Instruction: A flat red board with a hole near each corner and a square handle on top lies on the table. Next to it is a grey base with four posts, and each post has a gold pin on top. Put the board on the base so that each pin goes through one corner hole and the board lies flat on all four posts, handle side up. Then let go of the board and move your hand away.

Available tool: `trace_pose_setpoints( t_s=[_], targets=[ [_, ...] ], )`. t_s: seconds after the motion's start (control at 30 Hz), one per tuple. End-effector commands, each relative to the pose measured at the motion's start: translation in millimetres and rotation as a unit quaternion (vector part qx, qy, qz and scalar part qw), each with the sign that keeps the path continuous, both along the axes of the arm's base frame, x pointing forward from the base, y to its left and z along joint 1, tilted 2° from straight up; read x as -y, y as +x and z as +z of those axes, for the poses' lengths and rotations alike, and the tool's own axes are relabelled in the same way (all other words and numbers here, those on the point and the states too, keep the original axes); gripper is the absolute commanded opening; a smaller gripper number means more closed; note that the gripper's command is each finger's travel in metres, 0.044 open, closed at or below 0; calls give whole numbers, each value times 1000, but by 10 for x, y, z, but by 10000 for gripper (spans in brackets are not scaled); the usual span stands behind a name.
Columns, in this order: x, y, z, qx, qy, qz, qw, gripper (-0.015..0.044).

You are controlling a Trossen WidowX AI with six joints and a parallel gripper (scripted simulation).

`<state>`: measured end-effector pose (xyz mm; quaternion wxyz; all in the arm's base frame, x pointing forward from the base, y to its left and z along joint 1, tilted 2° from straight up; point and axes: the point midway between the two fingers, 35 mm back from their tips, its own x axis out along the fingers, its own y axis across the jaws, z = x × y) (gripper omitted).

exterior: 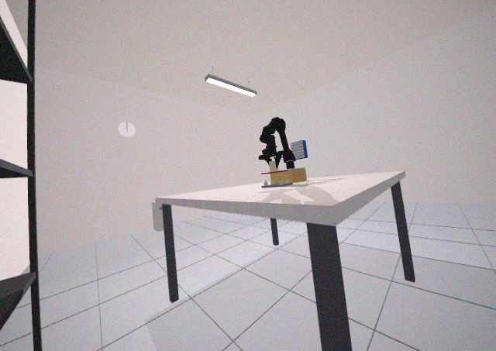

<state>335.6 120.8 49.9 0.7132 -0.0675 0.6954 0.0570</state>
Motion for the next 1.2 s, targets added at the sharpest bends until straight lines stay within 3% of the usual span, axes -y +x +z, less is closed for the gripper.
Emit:
trace_pose_setpoints(
  t_s=[0.0,1.17],
  targets=[
    [-81,4,-4,0,-2,6,1000,0],
    [-82,0,-229,0,0,4,1000,0]
  ],
)
